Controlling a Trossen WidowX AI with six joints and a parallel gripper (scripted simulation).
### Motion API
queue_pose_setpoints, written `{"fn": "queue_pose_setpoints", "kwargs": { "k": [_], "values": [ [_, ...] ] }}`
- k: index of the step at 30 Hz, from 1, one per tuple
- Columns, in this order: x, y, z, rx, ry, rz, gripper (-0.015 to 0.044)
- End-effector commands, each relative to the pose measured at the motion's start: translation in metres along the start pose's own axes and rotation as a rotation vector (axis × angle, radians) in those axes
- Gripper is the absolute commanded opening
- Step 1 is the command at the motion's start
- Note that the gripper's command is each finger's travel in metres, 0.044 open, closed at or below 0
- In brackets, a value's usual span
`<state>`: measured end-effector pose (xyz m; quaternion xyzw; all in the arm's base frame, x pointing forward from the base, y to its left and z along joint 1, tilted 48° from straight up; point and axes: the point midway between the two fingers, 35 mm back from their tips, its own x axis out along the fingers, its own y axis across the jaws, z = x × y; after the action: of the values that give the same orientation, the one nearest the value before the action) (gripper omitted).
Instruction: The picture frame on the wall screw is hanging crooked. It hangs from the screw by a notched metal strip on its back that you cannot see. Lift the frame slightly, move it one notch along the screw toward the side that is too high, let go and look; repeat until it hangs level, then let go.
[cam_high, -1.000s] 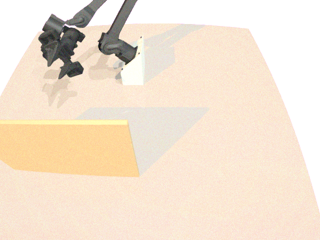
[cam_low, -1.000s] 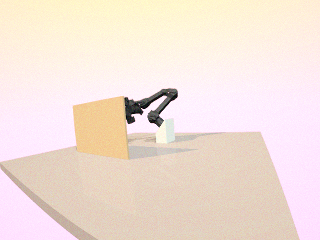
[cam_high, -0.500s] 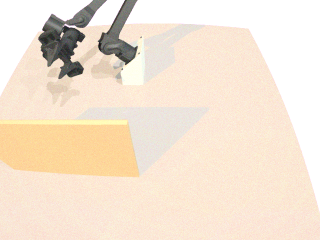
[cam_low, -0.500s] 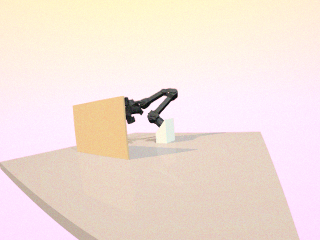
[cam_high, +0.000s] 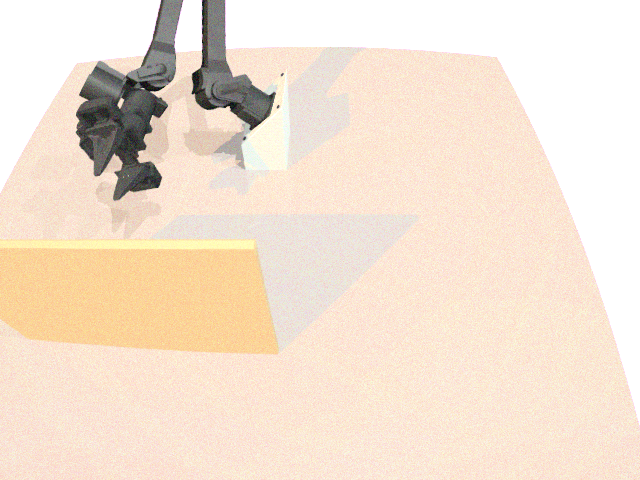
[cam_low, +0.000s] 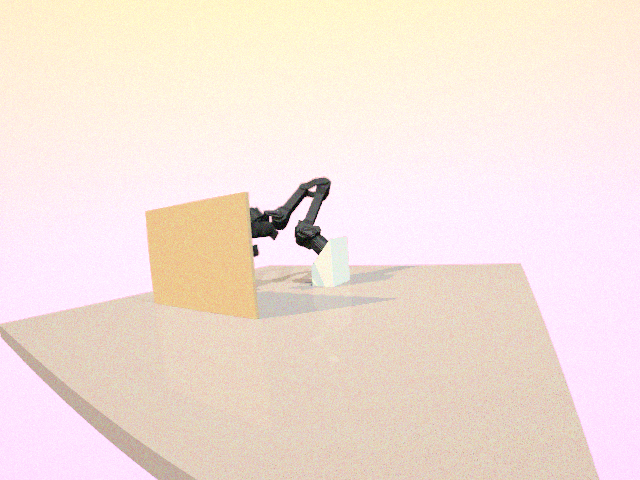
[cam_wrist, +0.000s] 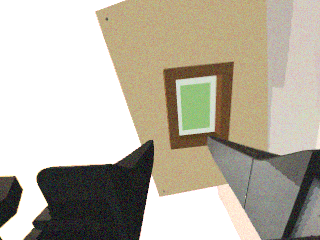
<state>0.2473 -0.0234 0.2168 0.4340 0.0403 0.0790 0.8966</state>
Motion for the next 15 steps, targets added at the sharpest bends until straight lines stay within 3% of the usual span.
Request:
{"fn": "queue_pose_setpoints", "kwargs": {
  "k": [1, 15],
  "values": [
    [0.0059, -0.0036, -0.0016, -0.021, -0.008, -0.001, 0.0260],
    [0.0087, -0.0028, 0.0028, -0.021, -0.008, -0.001, 0.0260]
  ]
}}
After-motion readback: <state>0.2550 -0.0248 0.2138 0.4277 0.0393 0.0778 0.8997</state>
